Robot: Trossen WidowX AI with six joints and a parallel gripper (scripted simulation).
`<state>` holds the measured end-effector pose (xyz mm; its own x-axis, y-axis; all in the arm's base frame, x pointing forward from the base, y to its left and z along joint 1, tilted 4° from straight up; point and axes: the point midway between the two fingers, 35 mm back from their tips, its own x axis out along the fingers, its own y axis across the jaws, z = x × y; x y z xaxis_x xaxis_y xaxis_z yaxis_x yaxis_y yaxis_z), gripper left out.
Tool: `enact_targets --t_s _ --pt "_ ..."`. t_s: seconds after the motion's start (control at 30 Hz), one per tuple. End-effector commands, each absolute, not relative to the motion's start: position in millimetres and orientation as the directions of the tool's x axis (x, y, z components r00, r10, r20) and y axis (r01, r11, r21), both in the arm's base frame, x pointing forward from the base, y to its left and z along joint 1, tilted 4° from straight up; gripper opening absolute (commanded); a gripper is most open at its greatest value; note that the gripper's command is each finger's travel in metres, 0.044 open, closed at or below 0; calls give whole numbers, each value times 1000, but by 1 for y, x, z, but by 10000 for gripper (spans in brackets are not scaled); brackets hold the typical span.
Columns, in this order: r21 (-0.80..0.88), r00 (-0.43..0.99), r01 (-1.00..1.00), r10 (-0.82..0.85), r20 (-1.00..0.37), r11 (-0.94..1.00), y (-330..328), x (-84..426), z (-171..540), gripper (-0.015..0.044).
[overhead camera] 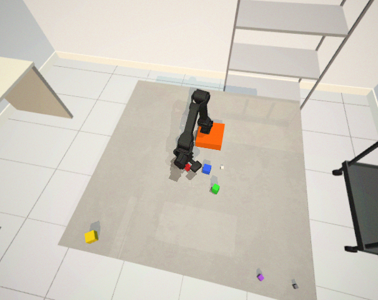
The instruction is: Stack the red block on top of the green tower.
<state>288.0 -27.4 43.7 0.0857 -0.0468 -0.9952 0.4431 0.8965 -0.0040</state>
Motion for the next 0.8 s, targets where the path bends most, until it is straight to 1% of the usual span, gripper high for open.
enact_targets --t_s 0.0,0.77 --pt "-9 82 440 -50 -995 898 -28 288 38 440" --pt "-9 81 440 -50 -995 898 -30 290 1 440"
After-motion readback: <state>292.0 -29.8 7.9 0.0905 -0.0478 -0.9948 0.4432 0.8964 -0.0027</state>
